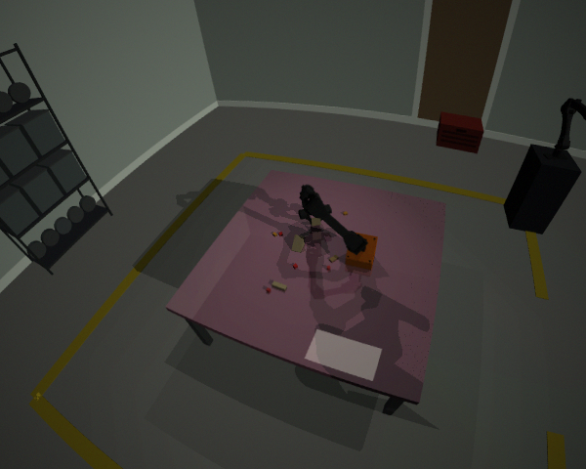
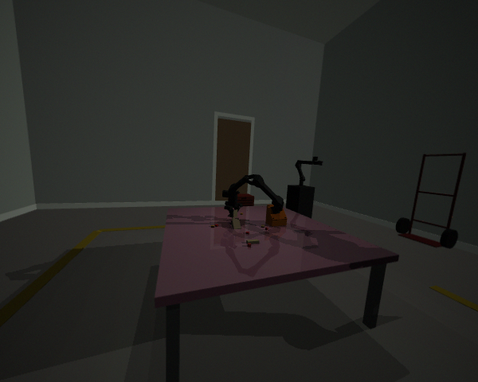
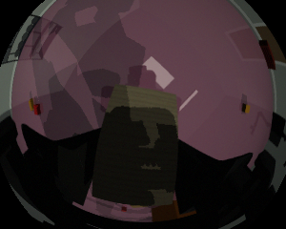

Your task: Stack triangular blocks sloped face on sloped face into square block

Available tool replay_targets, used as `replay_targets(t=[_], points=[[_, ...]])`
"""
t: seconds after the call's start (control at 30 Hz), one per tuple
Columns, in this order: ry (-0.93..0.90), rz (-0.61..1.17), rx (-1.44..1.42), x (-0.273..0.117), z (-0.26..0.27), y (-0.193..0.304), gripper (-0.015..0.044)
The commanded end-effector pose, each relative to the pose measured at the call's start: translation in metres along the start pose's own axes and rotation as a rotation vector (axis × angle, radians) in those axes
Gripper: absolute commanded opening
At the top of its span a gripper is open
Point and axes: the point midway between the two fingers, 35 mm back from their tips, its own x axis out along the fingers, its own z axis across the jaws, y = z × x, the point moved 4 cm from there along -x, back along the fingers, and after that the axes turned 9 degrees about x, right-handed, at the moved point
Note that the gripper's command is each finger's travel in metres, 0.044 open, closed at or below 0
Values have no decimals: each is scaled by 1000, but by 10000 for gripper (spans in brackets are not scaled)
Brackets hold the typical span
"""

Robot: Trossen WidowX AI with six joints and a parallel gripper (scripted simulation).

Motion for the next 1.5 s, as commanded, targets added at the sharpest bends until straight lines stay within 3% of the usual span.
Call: replay_targets(t=[0.0,0.97,1.47], points=[[2,-3,135,0,0,-1,0],[2,-2,921,0,0,0,0],[2,-2,944,0,0,0,0]])
